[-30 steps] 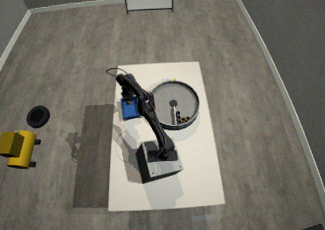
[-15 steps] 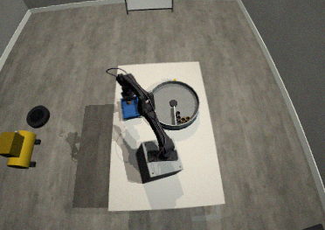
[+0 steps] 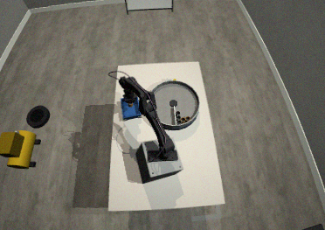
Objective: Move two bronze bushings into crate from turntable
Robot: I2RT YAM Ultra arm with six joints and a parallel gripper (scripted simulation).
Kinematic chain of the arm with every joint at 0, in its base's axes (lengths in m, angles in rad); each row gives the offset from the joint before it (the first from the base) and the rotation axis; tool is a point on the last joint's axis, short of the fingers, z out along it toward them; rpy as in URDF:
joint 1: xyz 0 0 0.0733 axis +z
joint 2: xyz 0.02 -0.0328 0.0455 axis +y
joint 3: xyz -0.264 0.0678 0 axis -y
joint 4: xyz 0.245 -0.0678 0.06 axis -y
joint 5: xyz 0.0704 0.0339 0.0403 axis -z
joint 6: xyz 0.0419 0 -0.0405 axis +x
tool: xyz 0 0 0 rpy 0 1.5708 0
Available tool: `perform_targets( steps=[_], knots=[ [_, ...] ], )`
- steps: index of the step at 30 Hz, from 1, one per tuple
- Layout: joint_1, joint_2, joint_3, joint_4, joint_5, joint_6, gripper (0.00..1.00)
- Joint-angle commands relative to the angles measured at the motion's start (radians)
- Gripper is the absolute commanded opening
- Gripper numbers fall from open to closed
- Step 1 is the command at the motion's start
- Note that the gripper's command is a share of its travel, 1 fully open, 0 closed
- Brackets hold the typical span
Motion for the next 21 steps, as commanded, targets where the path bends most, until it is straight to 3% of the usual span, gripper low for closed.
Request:
perform_targets(
  steps=[1,21],
  knots=[
    [0.015,-0.023,-0.024,0.067,0.006,-0.019,0.0],
    [0.016,-0.039,-0.032,0.09,0.005,-0.021,0.0]
  ],
)
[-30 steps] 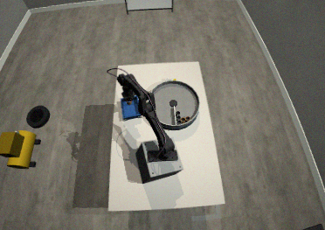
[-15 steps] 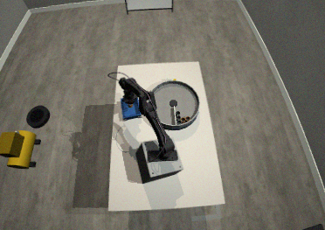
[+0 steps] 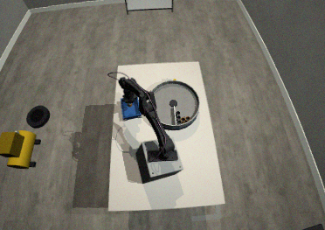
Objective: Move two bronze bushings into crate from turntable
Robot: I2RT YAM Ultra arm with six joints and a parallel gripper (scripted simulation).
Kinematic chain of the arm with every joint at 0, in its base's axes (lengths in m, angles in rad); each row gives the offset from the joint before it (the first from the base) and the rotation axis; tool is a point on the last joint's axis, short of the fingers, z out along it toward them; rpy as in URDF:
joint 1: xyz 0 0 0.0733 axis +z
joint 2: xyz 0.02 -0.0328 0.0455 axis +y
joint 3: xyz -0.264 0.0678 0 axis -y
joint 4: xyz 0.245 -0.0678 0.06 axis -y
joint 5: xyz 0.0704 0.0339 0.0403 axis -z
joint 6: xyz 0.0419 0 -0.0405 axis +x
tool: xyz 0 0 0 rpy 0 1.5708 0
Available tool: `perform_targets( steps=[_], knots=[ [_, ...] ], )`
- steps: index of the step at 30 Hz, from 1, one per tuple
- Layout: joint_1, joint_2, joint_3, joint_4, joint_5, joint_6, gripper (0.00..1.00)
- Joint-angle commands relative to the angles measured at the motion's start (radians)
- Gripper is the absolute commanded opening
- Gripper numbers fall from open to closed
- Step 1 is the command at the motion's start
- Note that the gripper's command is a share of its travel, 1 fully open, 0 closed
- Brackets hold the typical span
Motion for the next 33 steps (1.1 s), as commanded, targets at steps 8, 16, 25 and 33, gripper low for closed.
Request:
perform_targets(
  steps=[8,16,25,33],
  knots=[
    [0.015,-0.038,0.008,0.014,0.005,-0.009,0.0],
    [0.014,-0.038,-0.024,0.021,0.005,-0.009,0.0],
    [0.013,-0.075,-0.081,0.08,0.005,-0.01,0.0],
    [0.012,-0.071,-0.071,0.073,0.005,-0.01,0.0]
  ],
)
